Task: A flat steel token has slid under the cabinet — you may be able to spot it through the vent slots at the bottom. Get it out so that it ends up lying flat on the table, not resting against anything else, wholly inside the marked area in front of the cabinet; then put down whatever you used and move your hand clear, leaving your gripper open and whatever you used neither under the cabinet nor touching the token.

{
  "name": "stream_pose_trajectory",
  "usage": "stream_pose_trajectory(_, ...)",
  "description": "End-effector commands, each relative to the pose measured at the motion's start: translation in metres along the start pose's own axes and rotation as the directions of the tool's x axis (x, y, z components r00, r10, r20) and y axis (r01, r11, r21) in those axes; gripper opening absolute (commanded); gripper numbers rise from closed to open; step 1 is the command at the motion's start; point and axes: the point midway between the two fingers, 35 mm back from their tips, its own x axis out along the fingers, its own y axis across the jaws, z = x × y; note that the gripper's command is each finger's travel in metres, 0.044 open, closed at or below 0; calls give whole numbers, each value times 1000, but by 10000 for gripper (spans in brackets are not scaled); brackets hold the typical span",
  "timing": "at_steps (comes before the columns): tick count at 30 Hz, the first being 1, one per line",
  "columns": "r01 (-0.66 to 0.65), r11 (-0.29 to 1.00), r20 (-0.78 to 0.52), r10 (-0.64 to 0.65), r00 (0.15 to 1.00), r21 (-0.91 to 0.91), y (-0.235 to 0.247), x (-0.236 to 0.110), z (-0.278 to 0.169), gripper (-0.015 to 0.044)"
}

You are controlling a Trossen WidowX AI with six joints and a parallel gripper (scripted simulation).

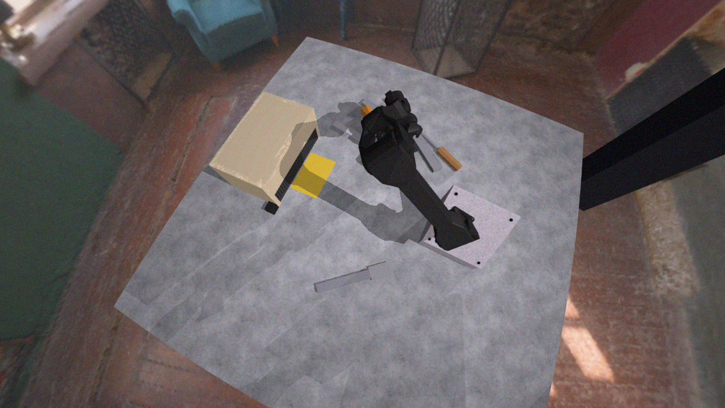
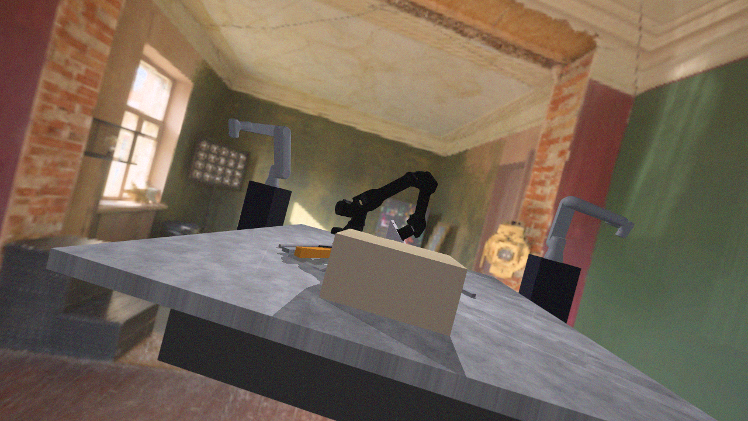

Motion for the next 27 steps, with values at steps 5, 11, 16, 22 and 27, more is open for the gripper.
stream_pose_trajectory(5, 3, 997, 2, -3, 1000, -72, 0, -1, 2, 0)
stream_pose_trajectory(11, 3, 993, 2, -2, 1000, -120, 0, -1, 2, 0)
stream_pose_trajectory(16, 3, 987, 2, -2, 1000, -160, 0, -1, 2, 0)
stream_pose_trajectory(22, 3, 978, 2, -2, 1000, -207, 0, -1, 2, 0)
stream_pose_trajectory(27, 3, 969, 2, -2, 1000, -245, 0, -1, 2, 0)
